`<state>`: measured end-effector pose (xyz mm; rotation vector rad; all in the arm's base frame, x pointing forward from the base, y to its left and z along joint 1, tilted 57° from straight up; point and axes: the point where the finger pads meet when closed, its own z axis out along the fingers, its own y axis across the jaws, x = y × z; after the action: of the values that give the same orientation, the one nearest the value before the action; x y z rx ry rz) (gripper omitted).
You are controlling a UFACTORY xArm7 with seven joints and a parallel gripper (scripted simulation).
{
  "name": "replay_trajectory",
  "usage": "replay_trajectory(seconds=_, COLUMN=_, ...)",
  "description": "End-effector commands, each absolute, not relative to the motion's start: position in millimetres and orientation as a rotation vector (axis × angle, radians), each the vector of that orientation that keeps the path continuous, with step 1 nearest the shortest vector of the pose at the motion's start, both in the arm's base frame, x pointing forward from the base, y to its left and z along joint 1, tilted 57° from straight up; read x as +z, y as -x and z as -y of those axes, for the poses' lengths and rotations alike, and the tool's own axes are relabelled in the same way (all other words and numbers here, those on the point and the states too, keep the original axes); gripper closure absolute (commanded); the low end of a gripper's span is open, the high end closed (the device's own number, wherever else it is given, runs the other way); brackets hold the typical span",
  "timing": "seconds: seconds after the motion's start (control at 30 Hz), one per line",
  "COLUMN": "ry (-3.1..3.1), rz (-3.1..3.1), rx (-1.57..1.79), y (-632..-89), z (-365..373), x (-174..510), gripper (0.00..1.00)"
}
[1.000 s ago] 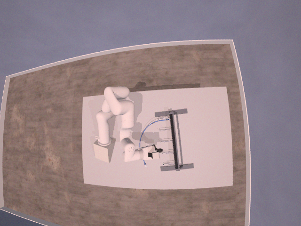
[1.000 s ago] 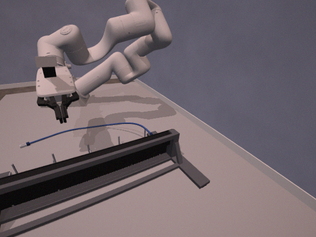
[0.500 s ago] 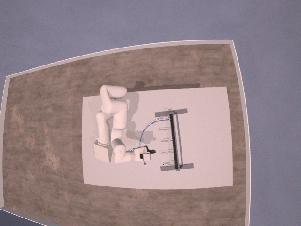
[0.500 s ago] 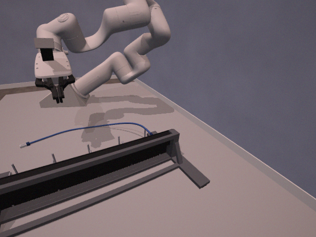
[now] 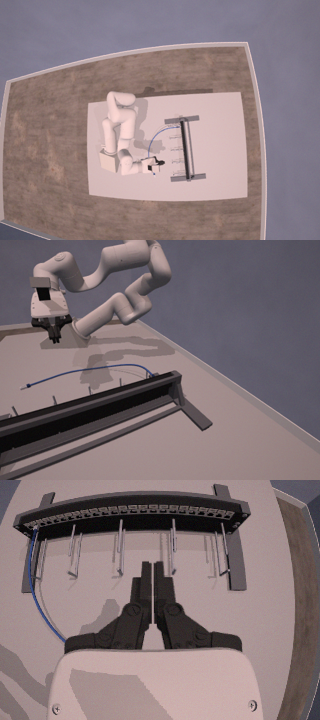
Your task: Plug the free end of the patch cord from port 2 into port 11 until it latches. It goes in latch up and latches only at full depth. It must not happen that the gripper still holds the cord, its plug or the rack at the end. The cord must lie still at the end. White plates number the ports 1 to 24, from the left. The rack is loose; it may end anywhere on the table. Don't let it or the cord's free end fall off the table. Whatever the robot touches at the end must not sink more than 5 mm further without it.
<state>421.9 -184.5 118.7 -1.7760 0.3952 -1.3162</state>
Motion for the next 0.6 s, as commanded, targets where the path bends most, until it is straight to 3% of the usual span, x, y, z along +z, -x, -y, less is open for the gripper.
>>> replay_trajectory(seconds=0.0, ry=1.777, rz=-0.396, rx=-1.321, y=-426.8, z=199.3, x=102.4, gripper=1.00)
replay_trajectory(seconds=0.57, ry=1.777, rz=-0.396, rx=-1.321, y=-441.5, z=236.0, x=52.5, gripper=1.00)
